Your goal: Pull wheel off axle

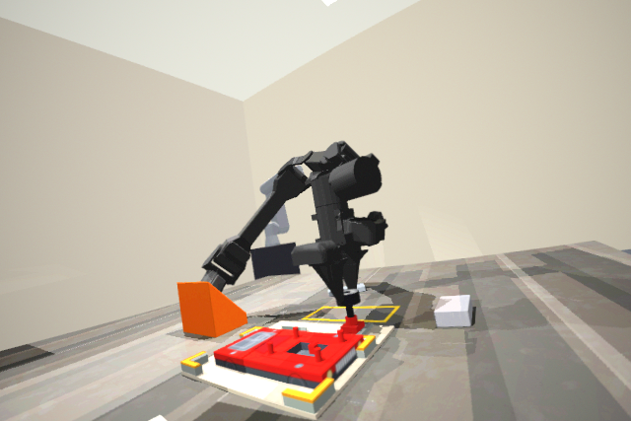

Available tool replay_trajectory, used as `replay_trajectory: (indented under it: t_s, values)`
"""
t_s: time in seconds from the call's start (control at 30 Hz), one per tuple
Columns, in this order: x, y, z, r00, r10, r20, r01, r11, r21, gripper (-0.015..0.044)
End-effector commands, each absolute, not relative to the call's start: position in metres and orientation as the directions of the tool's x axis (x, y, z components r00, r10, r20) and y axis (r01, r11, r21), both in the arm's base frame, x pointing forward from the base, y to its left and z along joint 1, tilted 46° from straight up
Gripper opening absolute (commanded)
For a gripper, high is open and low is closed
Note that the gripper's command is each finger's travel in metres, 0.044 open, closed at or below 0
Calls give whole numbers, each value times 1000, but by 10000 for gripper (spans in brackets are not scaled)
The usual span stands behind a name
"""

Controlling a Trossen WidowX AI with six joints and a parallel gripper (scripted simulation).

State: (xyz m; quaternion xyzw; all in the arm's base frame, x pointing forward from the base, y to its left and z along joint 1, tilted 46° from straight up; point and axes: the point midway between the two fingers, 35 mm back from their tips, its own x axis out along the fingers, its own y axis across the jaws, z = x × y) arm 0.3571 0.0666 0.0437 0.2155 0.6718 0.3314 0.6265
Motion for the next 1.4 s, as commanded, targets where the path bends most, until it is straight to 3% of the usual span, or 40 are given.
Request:
replay_trajectory:
  t_s: [0.0, 1.37]
  values:
    - [358, 63, 46, -117, 704, -700, -128, 689, 714, 0]
    - [360, 43, 73, -117, 708, -697, -121, 686, 717, 0]
